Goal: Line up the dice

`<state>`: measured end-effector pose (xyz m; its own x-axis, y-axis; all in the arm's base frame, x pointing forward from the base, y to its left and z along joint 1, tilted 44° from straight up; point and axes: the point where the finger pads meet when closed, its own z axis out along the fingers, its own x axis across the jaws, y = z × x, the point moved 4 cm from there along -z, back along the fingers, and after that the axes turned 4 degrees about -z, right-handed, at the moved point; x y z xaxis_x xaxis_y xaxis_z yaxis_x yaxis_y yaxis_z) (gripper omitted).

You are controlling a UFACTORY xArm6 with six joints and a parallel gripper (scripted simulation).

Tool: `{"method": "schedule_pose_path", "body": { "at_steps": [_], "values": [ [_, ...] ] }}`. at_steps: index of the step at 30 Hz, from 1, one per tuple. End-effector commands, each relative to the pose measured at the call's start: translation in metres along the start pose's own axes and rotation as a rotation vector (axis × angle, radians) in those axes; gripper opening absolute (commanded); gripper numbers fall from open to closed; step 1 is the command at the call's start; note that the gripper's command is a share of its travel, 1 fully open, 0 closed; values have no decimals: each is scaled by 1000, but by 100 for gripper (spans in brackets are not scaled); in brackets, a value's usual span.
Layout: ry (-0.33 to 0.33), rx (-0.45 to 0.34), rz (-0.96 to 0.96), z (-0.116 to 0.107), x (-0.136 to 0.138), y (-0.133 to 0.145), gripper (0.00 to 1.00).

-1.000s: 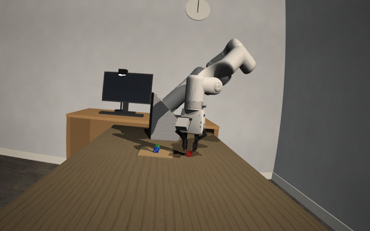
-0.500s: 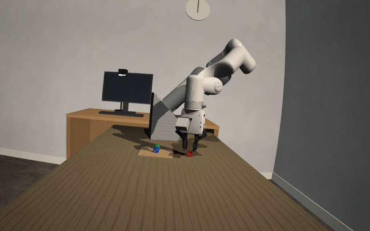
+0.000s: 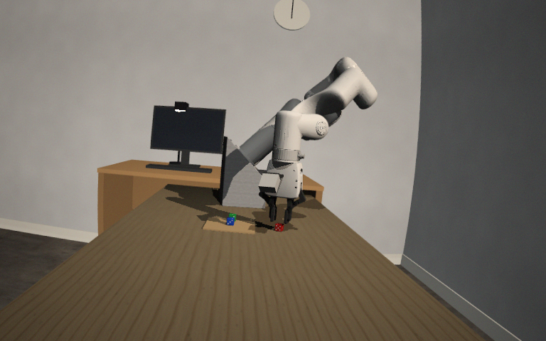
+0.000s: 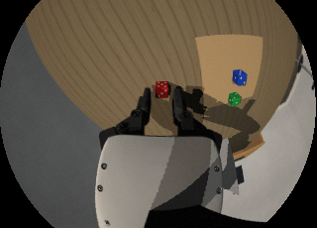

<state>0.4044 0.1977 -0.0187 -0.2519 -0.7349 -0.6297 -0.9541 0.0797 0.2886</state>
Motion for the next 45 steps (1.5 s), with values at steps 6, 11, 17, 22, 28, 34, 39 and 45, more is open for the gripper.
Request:
{"method": "schedule_pose_path", "body": {
  "at_steps": [6, 11, 17, 22, 28, 34, 39, 45],
  "values": [
    [-1, 3, -1, -1, -1, -1, 36],
    [-1, 3, -1, -1, -1, -1, 36],
    [-1, 3, -1, 0, -1, -1, 36],
    [-1, 3, -1, 4, -1, -1, 36],
    [-1, 3, -1, 12, -1, -1, 36],
    [-1, 3, -1, 19, -1, -1, 36],
    [-1, 3, -1, 22, -1, -1, 36],
    [-1, 3, -1, 23, -1, -1, 36]
  ]
}}
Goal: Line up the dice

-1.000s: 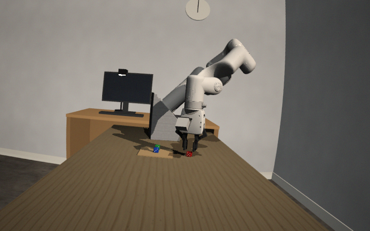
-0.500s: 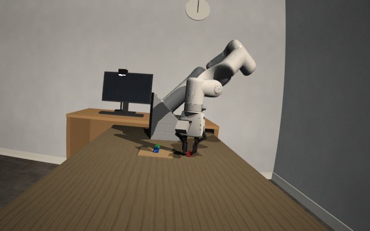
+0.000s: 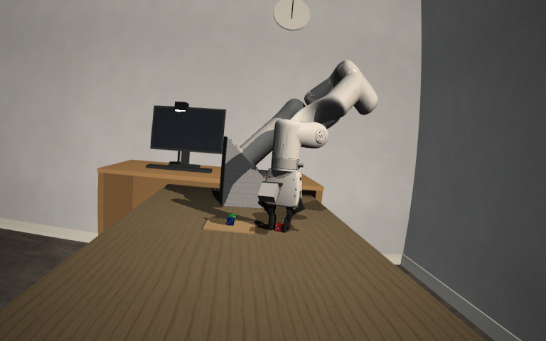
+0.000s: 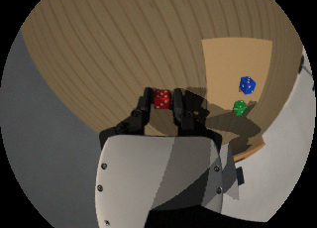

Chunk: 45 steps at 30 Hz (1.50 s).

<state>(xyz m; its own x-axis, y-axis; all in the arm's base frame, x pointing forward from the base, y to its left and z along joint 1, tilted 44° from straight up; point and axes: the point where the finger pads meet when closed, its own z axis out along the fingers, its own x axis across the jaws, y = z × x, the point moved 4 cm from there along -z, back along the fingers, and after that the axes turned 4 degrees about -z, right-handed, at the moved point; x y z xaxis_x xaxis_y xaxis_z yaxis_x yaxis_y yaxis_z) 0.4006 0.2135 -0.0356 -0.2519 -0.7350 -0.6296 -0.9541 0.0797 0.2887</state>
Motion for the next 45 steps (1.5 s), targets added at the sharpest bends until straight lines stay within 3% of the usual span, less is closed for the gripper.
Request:
{"method": "schedule_pose_path", "body": {
  "at_steps": [1, 33, 34, 45],
  "values": [
    [-1, 3, -1, 0, -1, -1, 36],
    [-1, 3, -1, 0, -1, -1, 36],
    [-1, 3, -1, 0, -1, -1, 15],
    [-1, 3, -1, 0, -1, -1, 15]
  ]
}}
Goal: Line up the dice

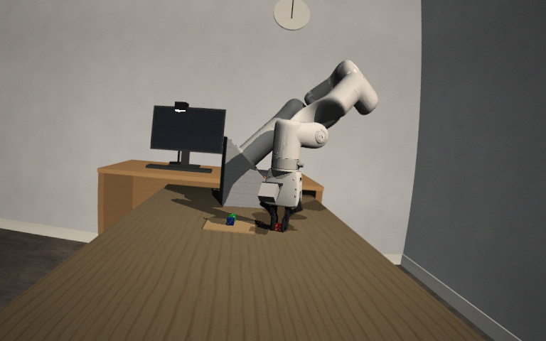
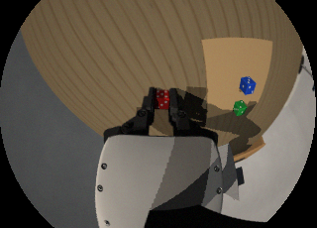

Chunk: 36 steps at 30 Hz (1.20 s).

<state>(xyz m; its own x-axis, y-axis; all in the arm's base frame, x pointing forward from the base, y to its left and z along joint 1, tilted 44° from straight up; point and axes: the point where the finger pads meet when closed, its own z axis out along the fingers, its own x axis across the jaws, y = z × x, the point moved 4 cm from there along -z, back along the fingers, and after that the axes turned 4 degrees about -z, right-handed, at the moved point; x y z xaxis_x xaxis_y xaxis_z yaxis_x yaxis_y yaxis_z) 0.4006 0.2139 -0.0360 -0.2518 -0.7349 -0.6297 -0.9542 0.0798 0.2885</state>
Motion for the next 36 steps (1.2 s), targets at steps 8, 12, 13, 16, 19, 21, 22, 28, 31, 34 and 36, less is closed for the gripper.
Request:
{"method": "schedule_pose_path", "body": {
  "at_steps": [8, 12, 13, 16, 19, 21, 22, 28, 31, 34, 36],
  "values": [
    [-1, 3, -1, -1, -1, -1, 15],
    [-1, 3, -1, -1, -1, -1, 15],
    [-1, 3, -1, -1, -1, -1, 15],
    [-1, 3, -1, -1, -1, -1, 15],
    [-1, 3, -1, -1, -1, -1, 15],
    [-1, 3, -1, -1, -1, -1, 15],
    [-1, 3, -1, -1, -1, -1, 15],
    [-1, 3, -1, -11, -1, -1, 15],
    [-1, 3, -1, -16, -1, -1, 15],
    [-1, 3, -1, -35, 0, -1, 15],
    [-1, 3, -1, -50, 0, -1, 15]
  ]
}}
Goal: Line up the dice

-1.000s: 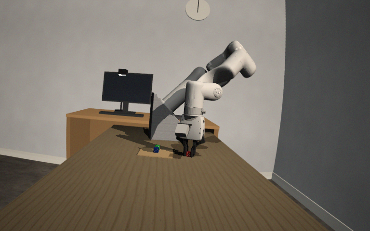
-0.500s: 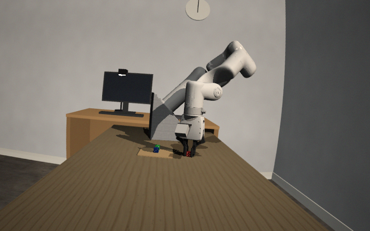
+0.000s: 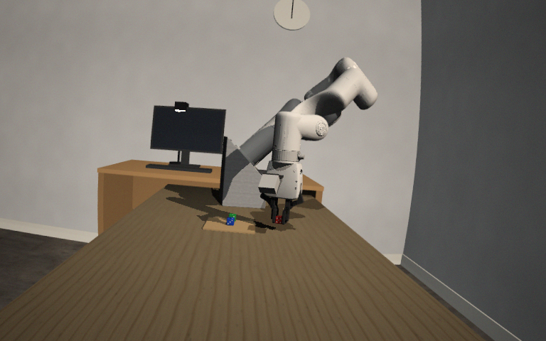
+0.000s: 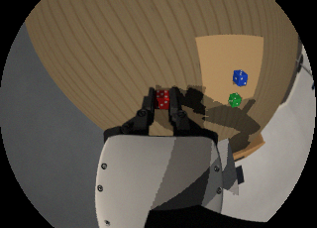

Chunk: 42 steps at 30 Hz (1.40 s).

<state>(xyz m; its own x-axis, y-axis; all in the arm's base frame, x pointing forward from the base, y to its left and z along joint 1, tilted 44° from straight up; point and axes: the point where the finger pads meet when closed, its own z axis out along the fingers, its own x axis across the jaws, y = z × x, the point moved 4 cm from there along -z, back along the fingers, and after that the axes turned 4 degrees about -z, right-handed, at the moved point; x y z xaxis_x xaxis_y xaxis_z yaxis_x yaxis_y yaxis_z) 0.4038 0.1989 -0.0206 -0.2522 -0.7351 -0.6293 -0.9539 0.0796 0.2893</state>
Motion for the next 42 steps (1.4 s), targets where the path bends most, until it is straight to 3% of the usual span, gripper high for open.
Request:
{"method": "schedule_pose_path", "body": {
  "at_steps": [1, 8, 21, 23, 25, 28, 29, 31, 32, 34, 42],
  "values": [
    [-1, 4, -1, -36, -1, -1, 15],
    [-1, 4, -1, -76, -1, -1, 15],
    [-1, 4, -4, -79, 0, -2, 15],
    [1, 4, -52, -81, 16, -17, 15],
    [2, 5, -158, -83, 54, -46, 15],
    [2, 5, -158, -83, 54, -46, 15],
    [2, 5, -215, -84, 77, -60, 15],
    [2, 5, -215, -84, 77, -60, 15],
    [1, 4, -264, -84, 98, -71, 15],
    [1, 4, -297, -84, 112, -77, 15],
    [0, 4, -315, -84, 120, -81, 15]
  ]
}}
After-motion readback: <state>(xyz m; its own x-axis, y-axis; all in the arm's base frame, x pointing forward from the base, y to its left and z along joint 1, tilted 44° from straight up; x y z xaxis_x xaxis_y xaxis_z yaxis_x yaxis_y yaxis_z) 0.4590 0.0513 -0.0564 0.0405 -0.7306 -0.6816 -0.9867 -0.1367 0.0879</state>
